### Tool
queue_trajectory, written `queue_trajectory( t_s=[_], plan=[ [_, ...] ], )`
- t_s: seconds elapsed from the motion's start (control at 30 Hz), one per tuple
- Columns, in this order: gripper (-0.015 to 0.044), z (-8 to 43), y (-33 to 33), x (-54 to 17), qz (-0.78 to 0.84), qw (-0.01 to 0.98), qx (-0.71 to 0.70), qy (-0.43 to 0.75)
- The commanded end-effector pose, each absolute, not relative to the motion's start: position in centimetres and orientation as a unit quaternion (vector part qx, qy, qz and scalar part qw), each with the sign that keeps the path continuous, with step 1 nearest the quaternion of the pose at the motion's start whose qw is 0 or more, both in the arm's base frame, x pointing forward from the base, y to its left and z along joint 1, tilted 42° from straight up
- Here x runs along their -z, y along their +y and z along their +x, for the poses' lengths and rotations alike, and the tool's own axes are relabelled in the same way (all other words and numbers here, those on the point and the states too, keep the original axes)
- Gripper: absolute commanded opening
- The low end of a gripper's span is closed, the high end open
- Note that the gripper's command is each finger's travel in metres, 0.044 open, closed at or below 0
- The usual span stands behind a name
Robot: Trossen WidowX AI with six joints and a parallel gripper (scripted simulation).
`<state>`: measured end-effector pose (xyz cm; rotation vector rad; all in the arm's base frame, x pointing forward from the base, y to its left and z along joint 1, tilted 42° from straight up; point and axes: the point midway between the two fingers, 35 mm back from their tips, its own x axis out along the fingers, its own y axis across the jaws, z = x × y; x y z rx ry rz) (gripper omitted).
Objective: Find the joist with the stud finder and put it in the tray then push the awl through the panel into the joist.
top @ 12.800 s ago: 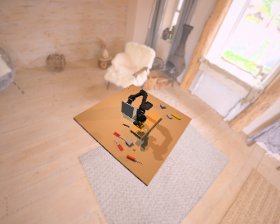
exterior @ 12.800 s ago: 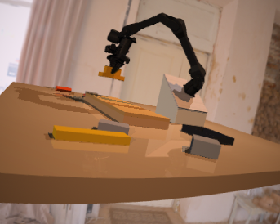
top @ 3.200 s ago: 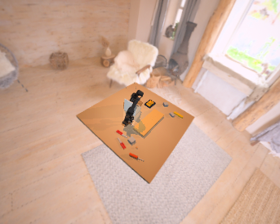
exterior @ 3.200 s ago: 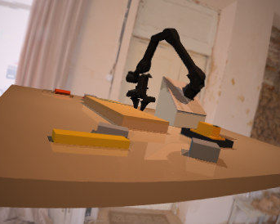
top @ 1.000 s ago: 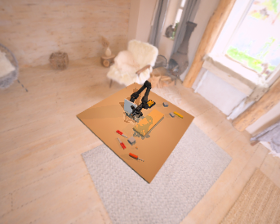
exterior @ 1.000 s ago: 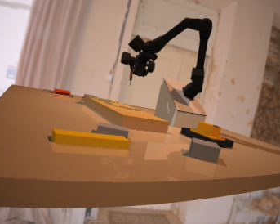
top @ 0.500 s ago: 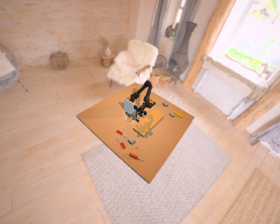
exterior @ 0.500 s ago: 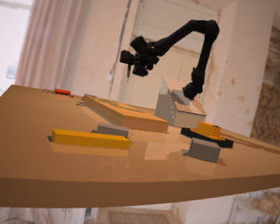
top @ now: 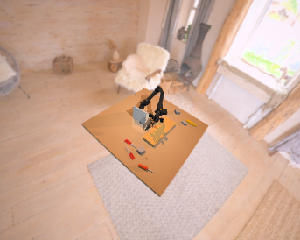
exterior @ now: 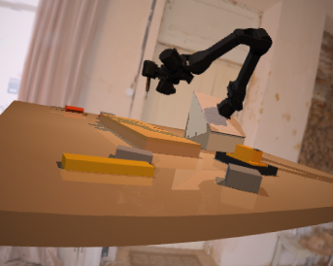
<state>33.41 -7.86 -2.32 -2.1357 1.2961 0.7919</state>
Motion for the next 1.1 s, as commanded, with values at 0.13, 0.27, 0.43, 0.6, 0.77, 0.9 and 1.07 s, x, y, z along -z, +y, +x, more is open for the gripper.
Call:
queue_trajectory(
  t_s=[0.13,0.27,0.43,0.6,0.77,0.9,1.07],
  plan=[
    [0.0000,34.3,-4.2,0.2,-0.823,0.260,-0.255,0.437],
    [0.0000,34.6,-2.1,-0.8,-0.839,0.263,-0.238,0.412],
    [0.0000,34.7,0.5,-2.0,-0.858,0.269,-0.219,0.380],
    [0.0000,34.5,3.2,-3.3,-0.873,0.278,-0.200,0.346],
    [0.0000,34.0,5.7,-4.5,-0.887,0.289,-0.183,0.312],
    [0.0000,33.5,7.6,-5.4,-0.895,0.299,-0.170,0.285],
    [0.0000,33.4,8.0,-5.6,-0.896,0.300,-0.168,0.280]
  ],
)
